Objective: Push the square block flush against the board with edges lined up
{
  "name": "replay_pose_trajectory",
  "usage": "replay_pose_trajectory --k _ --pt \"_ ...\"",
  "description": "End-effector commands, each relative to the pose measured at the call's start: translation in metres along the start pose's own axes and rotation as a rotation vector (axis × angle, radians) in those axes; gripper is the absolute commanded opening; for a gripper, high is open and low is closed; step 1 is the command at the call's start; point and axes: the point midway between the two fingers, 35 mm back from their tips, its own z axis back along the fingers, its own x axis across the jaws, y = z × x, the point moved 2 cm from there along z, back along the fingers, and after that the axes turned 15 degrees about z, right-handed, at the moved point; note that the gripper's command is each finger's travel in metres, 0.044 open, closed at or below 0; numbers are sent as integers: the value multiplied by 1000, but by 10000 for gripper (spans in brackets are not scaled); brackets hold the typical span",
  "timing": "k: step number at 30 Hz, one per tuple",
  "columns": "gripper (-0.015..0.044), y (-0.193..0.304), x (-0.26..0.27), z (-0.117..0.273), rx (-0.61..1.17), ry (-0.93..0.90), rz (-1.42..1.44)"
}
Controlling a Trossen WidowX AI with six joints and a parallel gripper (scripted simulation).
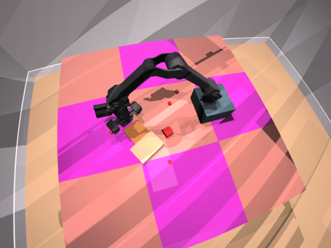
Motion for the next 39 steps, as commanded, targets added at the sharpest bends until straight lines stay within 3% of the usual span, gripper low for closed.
replay_pose_trajectory --k 1,39 --pt "0 3 1 -1 2 -2 -8" --pt "0 34 14 -1 5 -3 -8"
